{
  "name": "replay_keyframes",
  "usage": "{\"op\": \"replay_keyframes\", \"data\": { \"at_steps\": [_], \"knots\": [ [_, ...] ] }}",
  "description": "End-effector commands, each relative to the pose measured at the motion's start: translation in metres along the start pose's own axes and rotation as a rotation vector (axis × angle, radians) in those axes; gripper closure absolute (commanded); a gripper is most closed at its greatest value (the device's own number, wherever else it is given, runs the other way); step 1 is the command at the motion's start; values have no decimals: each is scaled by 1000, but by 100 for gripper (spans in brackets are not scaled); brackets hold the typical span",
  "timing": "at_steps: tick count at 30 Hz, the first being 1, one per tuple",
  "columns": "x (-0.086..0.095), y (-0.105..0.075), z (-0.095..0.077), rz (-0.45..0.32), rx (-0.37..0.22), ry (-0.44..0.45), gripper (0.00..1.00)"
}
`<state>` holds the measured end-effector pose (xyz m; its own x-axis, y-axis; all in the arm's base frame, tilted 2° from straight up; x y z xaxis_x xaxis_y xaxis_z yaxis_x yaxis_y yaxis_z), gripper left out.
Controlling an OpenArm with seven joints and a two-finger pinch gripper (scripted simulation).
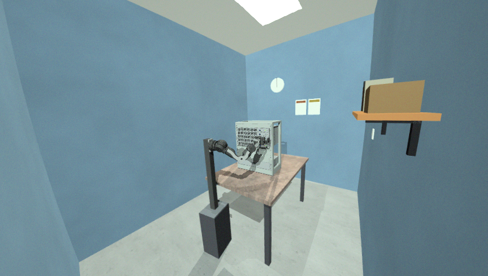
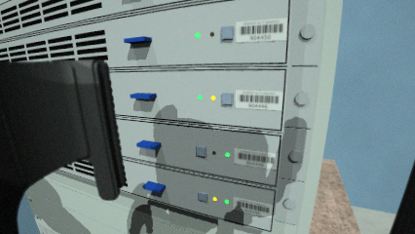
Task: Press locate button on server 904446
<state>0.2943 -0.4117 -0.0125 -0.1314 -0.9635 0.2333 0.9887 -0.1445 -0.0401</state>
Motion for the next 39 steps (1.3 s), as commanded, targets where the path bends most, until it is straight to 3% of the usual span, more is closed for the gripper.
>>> {"op": "replay_keyframes", "data": {
  "at_steps": [1,8,28,39],
  "knots": [
    [0,0,1,1,-1,-2,40],
    [0,6,1,1,-1,-2,40],
    [0,47,1,1,-1,-2,40],
    [0,50,1,1,-1,-2,40]
  ]
}}
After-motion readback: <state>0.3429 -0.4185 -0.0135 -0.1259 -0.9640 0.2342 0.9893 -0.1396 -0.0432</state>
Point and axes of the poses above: the point where the finger pads meet when closed, its own y axis out along the fingers, its own x axis across the jaws, z = x × y, the point moved 7 cm from there along -y, back along the fingers, and after that the axes turned 14 degrees about -y, right-handed, at the moved point
